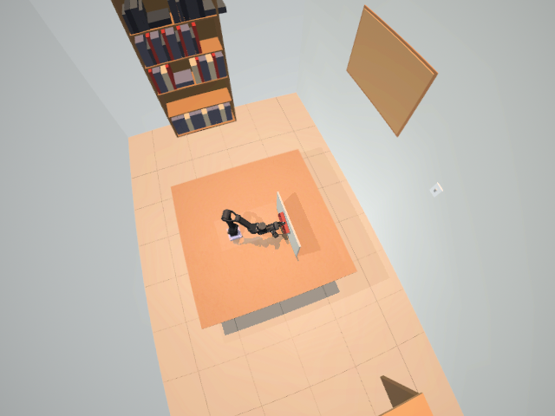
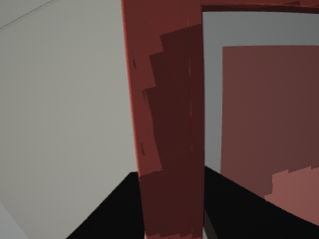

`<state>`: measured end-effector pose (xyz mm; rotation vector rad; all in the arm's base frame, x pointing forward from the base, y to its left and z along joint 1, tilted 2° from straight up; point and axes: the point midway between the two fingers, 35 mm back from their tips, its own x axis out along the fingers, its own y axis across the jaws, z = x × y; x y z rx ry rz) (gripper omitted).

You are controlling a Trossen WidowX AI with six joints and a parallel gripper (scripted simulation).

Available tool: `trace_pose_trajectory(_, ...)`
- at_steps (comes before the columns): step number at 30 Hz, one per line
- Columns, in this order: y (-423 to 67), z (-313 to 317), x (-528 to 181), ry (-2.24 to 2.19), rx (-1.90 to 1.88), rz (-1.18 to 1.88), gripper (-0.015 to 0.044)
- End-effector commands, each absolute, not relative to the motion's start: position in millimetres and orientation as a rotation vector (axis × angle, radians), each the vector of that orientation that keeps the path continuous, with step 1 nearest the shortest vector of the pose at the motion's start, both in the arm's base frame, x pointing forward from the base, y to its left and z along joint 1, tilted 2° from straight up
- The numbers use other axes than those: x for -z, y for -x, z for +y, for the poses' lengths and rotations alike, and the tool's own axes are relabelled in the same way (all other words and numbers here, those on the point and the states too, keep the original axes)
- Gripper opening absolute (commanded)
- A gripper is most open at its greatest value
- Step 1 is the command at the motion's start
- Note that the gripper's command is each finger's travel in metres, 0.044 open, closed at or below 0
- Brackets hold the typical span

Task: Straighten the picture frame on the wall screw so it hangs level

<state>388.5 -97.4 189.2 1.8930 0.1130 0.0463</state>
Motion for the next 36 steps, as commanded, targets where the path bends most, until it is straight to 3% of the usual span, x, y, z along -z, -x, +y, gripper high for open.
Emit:
trace_pose_trajectory(1,-388.2,-96.8,-193.9,-1.889,-0.056,0.102,0.0)
trace_pose_trajectory(36,-388.1,-96.0,-188.9,-1.889,-0.056,0.102,0.0)
